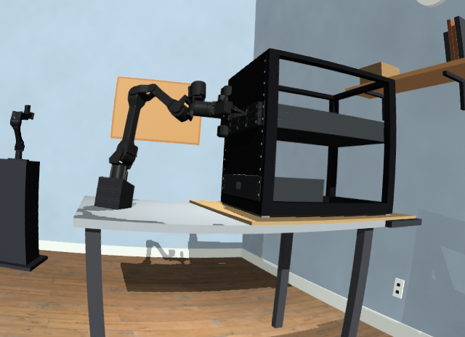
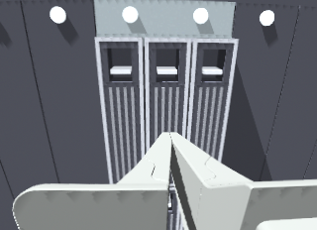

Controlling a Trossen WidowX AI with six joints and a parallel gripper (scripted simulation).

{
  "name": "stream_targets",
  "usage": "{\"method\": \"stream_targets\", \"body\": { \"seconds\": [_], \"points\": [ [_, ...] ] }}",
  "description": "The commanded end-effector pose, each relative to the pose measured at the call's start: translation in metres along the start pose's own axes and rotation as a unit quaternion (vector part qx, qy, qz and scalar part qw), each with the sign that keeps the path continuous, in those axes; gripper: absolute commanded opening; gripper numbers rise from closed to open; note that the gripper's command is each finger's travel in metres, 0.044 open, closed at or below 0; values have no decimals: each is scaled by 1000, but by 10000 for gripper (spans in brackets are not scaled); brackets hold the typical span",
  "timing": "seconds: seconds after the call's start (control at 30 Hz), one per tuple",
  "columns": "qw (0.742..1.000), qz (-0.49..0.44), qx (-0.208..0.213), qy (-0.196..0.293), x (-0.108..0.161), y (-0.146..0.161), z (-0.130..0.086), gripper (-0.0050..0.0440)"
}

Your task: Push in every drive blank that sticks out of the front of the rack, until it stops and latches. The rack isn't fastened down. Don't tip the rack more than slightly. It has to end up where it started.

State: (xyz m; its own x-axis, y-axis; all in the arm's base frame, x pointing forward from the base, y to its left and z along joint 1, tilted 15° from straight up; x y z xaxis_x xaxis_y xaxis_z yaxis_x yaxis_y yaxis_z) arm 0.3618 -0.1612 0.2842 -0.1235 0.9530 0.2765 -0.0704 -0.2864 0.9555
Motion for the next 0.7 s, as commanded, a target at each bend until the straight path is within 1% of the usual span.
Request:
{"method": "stream_targets", "body": {
  "seconds": [0.0,0.17,0.67],
  "points": [
    [1000,-7,-7,3,2,7,5,-50],
    [1000,-7,-7,3,3,8,13,-50],
    [1000,-7,-7,3,3,8,15,-50]
  ]
}}
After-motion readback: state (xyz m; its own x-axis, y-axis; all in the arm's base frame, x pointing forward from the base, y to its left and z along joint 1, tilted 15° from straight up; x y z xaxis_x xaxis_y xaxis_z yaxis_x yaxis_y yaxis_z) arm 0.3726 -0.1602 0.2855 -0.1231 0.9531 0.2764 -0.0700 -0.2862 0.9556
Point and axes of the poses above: the point midway between the two fingers, 35 mm back from their tips, its own z axis out along the fingers, its own y axis across the jaws, x = y × z, the point moved 5 cm from there along -z, back along the fingers, and after that the axes turned 2 degrees about z, right-handed, at the moved point
